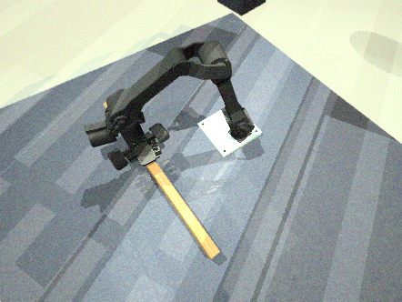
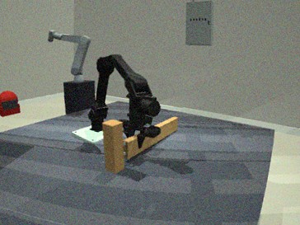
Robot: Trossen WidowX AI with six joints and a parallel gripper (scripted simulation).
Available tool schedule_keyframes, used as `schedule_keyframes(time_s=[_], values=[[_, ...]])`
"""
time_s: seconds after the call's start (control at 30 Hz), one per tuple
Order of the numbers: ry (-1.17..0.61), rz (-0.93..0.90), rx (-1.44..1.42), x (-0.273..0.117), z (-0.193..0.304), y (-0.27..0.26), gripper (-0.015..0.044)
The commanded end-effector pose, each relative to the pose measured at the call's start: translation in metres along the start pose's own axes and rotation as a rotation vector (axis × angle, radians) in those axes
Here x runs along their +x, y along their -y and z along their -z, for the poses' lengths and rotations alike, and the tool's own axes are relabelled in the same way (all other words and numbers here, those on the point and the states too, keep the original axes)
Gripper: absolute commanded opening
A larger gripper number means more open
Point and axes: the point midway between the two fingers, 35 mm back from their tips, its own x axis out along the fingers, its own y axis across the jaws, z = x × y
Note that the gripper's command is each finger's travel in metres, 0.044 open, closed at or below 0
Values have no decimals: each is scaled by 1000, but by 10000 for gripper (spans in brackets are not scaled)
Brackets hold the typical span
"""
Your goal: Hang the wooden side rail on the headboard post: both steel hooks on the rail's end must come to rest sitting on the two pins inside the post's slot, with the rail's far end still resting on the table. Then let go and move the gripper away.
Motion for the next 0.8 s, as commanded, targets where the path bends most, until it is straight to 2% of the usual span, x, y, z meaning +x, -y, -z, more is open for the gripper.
schedule_keyframes(time_s=[0.0, 0.77], values=[[-3, 8, -14, -5, 0, 1, 0], [-3, 8, -14, -9, 0, 1, 0]])
